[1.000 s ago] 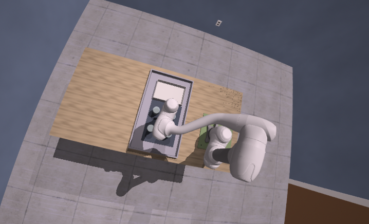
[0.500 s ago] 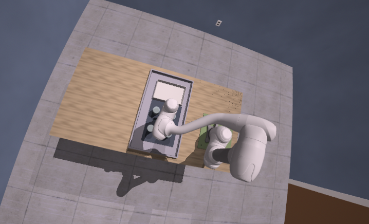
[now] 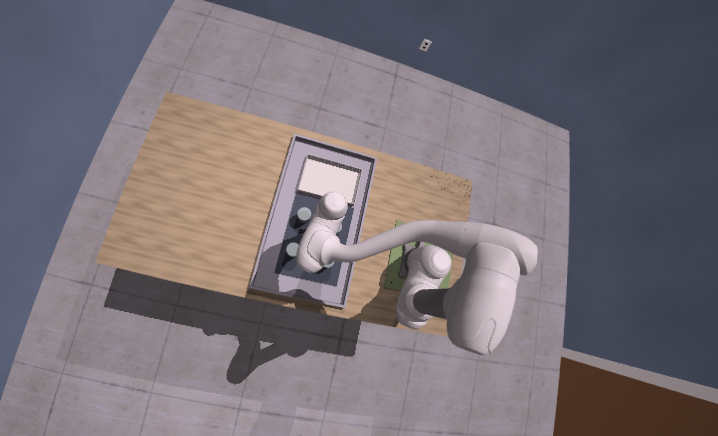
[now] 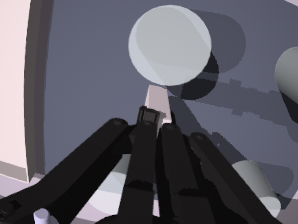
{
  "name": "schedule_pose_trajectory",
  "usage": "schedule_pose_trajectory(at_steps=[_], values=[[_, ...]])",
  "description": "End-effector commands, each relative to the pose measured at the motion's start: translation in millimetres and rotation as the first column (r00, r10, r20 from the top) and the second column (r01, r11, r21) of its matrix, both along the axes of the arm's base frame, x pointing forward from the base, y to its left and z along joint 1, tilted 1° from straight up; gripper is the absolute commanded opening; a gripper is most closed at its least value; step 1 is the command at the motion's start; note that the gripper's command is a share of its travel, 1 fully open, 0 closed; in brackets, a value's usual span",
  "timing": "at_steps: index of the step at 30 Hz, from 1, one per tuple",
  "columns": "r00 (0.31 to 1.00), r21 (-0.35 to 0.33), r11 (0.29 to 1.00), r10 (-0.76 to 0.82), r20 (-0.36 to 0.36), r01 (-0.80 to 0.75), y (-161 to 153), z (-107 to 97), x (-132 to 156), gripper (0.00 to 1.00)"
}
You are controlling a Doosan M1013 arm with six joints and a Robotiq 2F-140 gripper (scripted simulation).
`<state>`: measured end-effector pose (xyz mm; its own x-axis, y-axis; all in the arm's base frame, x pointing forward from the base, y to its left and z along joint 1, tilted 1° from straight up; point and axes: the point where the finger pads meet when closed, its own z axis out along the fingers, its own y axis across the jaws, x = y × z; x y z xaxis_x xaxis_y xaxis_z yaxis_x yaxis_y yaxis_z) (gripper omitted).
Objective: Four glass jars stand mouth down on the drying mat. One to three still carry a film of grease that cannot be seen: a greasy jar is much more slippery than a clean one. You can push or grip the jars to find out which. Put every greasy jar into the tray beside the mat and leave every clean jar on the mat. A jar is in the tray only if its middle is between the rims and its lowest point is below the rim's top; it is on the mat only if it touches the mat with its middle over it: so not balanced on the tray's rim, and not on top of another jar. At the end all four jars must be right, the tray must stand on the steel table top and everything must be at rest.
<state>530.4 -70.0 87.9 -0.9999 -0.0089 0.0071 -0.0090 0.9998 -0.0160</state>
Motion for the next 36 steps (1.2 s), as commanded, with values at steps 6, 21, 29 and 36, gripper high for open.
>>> schedule_pose_trajectory(at_steps=[6, 21, 29, 36], values=[[1.000, 0.000, 1.000, -0.001, 0.008, 0.001, 1, 1, 6, 0.00], [1.000, 0.000, 1.000, -0.001, 0.008, 0.001, 1, 1, 6, 0.00], [1.000, 0.000, 1.000, -0.001, 0.008, 0.001, 2, 62, 6, 0.00], [1.000, 0.000, 1.000, -0.001, 0.008, 0.001, 2, 78, 6, 0.00]])
